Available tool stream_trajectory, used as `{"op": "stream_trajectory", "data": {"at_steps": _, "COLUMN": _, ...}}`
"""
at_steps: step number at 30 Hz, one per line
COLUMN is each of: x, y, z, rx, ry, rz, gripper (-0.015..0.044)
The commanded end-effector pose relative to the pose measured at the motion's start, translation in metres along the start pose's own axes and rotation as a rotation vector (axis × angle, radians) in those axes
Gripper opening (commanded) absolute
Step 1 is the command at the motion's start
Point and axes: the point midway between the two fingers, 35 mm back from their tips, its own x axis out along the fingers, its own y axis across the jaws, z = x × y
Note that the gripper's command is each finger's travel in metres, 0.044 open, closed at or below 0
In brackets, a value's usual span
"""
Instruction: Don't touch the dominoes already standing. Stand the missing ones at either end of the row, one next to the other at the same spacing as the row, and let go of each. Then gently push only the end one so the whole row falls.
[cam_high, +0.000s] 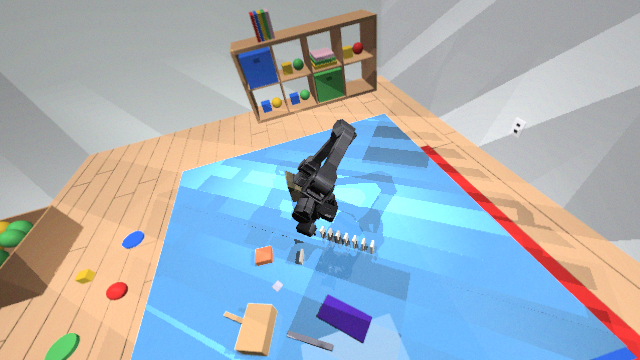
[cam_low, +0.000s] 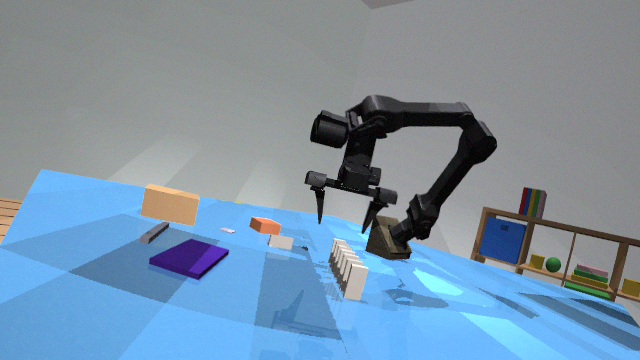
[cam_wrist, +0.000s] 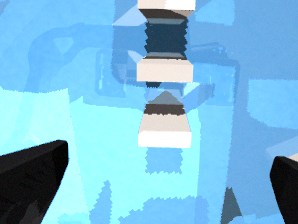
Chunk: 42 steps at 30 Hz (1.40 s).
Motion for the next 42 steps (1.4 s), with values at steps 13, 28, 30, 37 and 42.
{"op": "stream_trajectory", "data": {"at_steps": 13, "x": -0.08, "y": -0.014, "z": -0.003, "rx": 0.196, "ry": -0.017, "rz": -0.016, "gripper": 0.044}}
{"op": "stream_trajectory", "data": {"at_steps": 28, "x": -0.013, "y": -0.131, "z": -0.023, "rx": 1.149, "ry": -0.003, "rz": -0.009, "gripper": 0.044}}
{"op": "stream_trajectory", "data": {"at_steps": 30, "x": -0.013, "y": -0.131, "z": -0.023, "rx": 1.149, "ry": -0.003, "rz": -0.009, "gripper": 0.044}}
{"op": "stream_trajectory", "data": {"at_steps": 37, "x": -0.013, "y": -0.131, "z": -0.023, "rx": 1.149, "ry": -0.003, "rz": -0.009, "gripper": 0.044}}
{"op": "stream_trajectory", "data": {"at_steps": 42, "x": 0.007, "y": -0.133, "z": -0.023, "rx": 1.149, "ry": -0.003, "rz": -0.01, "gripper": 0.044}}
